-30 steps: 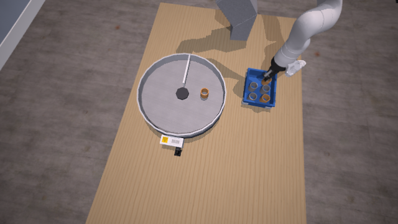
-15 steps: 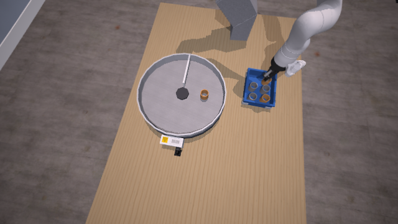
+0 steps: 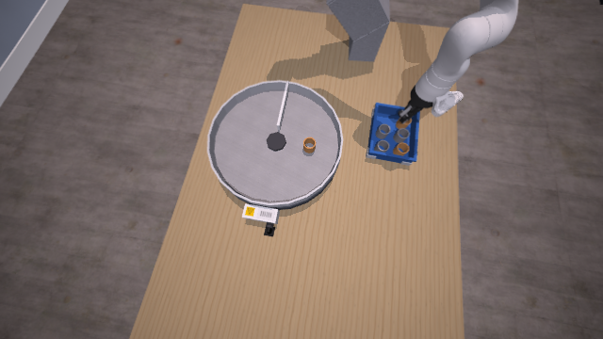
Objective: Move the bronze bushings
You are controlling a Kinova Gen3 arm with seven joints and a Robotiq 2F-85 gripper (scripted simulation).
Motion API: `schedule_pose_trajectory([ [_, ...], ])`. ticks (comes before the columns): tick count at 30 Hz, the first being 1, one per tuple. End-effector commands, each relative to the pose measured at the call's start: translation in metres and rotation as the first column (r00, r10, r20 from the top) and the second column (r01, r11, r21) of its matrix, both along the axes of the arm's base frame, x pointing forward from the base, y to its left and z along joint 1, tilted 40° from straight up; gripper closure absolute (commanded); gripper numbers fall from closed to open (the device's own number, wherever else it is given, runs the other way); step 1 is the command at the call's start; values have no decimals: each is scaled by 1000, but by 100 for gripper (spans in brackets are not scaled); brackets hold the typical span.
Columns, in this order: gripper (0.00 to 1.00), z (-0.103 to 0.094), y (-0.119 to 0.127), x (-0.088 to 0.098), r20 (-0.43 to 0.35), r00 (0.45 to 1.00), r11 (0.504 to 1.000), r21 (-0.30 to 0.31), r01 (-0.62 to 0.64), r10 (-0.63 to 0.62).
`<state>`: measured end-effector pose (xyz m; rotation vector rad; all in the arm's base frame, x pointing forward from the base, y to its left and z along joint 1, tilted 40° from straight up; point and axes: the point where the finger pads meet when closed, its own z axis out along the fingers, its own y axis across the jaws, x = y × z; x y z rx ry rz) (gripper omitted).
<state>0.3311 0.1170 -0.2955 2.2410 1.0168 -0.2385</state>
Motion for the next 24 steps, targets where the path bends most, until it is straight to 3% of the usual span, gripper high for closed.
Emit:
schedule_pose_trajectory([
  [1, 88, -1, 0, 1, 1, 1000, 1000, 1, -1, 1],
  [24, 88, -5, -3, 1, 0, 1000, 1000, 1, -1, 1],
])
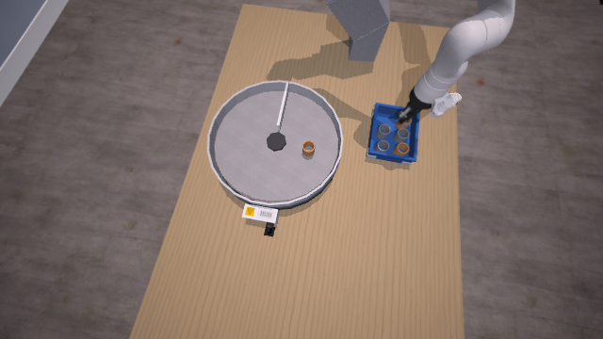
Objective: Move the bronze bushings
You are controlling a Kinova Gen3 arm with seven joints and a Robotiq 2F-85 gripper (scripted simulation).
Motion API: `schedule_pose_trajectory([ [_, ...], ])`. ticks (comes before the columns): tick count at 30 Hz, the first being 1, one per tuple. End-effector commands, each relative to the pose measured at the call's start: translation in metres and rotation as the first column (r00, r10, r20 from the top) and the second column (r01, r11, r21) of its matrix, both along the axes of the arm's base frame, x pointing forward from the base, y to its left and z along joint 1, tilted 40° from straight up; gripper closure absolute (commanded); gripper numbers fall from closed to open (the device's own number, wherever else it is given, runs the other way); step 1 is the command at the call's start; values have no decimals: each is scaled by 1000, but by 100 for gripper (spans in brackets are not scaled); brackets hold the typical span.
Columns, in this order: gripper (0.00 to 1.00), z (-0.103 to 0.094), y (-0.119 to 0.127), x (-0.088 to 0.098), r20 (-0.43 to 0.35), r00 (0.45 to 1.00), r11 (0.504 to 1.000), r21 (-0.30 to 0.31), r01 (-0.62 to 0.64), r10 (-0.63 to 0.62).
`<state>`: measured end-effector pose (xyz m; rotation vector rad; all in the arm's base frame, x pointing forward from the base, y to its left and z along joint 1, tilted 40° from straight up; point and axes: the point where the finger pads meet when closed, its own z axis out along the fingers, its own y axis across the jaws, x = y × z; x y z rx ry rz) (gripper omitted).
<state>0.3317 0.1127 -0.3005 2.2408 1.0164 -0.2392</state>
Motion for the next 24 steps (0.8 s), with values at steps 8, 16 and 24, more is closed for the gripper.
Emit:
schedule_pose_trajectory([
  [8, 88, 0, 1, 0, 1, 1000, 1000, 2, -1, 1],
  [16, 88, 0, 1, 0, 1, 1000, 1000, 2, -1, 1],
  [24, 88, -2, 0, 1, 1, 1000, 1000, 2, -1, 1],
])
